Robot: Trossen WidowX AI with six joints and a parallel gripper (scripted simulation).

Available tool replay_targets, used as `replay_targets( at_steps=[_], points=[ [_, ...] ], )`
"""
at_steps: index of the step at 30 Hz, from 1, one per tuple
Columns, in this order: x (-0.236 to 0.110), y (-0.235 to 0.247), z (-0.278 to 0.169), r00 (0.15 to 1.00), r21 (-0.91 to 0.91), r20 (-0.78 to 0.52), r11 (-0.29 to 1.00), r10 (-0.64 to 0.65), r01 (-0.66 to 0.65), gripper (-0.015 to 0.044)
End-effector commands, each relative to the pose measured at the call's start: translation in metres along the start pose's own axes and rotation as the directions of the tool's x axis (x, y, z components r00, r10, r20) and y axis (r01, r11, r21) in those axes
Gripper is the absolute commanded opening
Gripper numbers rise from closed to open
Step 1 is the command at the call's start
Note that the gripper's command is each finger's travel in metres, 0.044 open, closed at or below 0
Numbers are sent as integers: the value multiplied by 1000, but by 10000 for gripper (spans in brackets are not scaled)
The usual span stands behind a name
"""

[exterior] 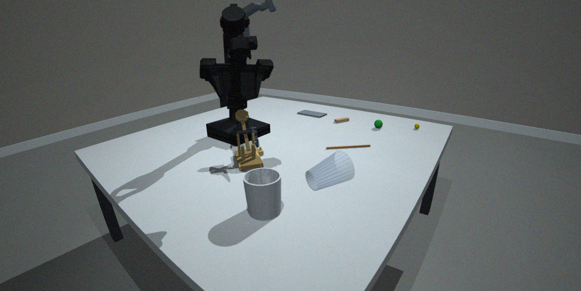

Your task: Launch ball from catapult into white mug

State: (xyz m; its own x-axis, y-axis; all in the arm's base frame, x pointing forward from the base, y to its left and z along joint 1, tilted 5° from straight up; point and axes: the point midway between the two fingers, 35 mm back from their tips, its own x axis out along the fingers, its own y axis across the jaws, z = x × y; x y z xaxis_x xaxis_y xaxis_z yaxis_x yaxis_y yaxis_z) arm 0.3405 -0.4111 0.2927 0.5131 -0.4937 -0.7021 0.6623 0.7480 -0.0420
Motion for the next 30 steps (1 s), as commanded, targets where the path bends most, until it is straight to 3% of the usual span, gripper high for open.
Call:
replay_targets(
  at_steps=[1, 30],
  points=[
    [5, 4, 0, 1000, 5, -1, 1000, 16, -16, 440],
    [5, 11, 2, 1000, 1, 4, 1000, 21, -21, 440]
  ],
)
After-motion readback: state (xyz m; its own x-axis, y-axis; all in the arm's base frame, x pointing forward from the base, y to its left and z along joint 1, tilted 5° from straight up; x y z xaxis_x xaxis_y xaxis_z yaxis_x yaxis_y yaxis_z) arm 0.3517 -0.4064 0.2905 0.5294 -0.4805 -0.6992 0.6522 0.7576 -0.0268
